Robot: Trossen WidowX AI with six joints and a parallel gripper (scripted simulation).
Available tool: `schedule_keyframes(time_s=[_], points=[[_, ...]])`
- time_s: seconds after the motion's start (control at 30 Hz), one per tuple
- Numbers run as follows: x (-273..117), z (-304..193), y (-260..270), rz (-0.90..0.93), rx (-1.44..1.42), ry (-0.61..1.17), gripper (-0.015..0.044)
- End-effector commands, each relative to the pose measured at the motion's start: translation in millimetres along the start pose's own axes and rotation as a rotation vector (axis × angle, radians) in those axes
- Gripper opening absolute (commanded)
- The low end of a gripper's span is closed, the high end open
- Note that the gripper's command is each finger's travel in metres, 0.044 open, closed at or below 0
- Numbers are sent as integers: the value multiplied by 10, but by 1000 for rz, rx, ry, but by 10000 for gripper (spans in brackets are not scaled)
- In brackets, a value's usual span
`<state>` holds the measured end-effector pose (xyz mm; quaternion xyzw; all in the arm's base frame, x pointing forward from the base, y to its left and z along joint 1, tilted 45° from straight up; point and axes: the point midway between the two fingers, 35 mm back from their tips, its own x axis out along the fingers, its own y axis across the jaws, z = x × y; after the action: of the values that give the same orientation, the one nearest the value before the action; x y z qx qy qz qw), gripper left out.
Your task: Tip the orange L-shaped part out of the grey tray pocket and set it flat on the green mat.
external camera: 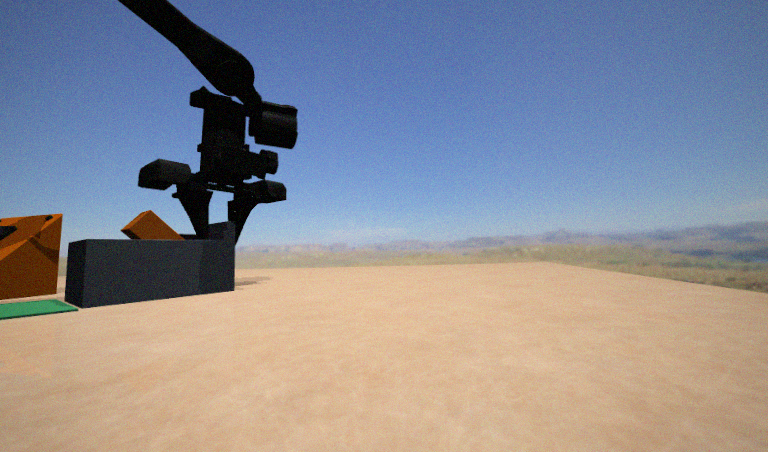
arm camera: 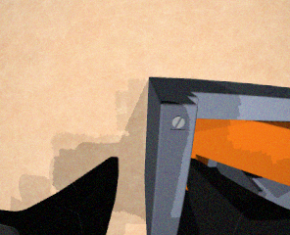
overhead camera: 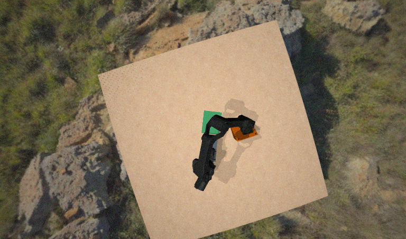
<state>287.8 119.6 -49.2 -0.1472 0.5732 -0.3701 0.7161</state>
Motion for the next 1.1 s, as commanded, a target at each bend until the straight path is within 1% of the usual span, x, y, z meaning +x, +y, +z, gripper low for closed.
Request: schedule_keyframes(time_s=[0.0,0.07,0.13,1.07], points=[[-410,11,-1,13,4,1,180],[-731,-3,-61,13,4,1,180],[-854,-13,-94,12,4,2,180],[-837,-1,-57,27,0,-18,180]])
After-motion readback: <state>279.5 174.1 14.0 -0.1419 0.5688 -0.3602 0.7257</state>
